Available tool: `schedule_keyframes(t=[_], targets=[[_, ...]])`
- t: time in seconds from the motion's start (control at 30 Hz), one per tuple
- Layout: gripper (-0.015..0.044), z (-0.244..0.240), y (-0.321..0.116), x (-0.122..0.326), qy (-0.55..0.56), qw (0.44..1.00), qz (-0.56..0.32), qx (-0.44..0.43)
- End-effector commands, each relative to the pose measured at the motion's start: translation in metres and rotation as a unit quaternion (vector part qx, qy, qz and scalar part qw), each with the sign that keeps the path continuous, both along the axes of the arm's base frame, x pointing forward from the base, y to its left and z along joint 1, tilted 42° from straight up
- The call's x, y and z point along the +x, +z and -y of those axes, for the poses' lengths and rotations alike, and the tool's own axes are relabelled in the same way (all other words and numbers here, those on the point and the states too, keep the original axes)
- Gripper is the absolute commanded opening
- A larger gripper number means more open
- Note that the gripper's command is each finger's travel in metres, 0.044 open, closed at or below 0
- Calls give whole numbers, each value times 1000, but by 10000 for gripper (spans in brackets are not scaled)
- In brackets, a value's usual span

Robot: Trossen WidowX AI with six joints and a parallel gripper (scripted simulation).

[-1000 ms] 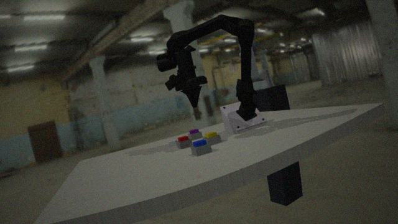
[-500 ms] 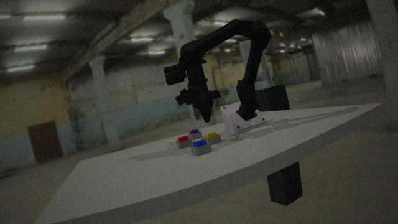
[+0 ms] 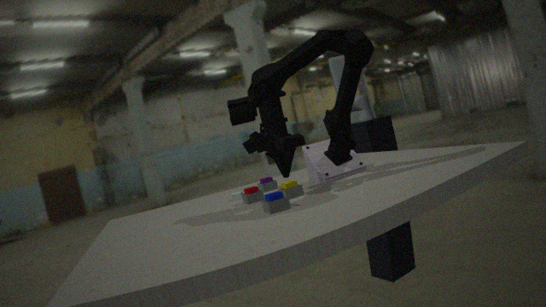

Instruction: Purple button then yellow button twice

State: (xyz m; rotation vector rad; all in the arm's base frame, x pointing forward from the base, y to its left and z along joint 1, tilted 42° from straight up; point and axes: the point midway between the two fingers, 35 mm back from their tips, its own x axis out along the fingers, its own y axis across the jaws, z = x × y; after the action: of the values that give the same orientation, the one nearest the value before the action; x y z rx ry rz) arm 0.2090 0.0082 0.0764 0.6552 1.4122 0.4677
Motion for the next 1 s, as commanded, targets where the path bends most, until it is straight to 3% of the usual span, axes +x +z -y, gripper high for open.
schedule_keyframes(t=[0.0,0.97], targets=[[20,-6,-6,-1,-1,1000,-3,4],[20,-15,-15,0,-1,1000,-2,4]])
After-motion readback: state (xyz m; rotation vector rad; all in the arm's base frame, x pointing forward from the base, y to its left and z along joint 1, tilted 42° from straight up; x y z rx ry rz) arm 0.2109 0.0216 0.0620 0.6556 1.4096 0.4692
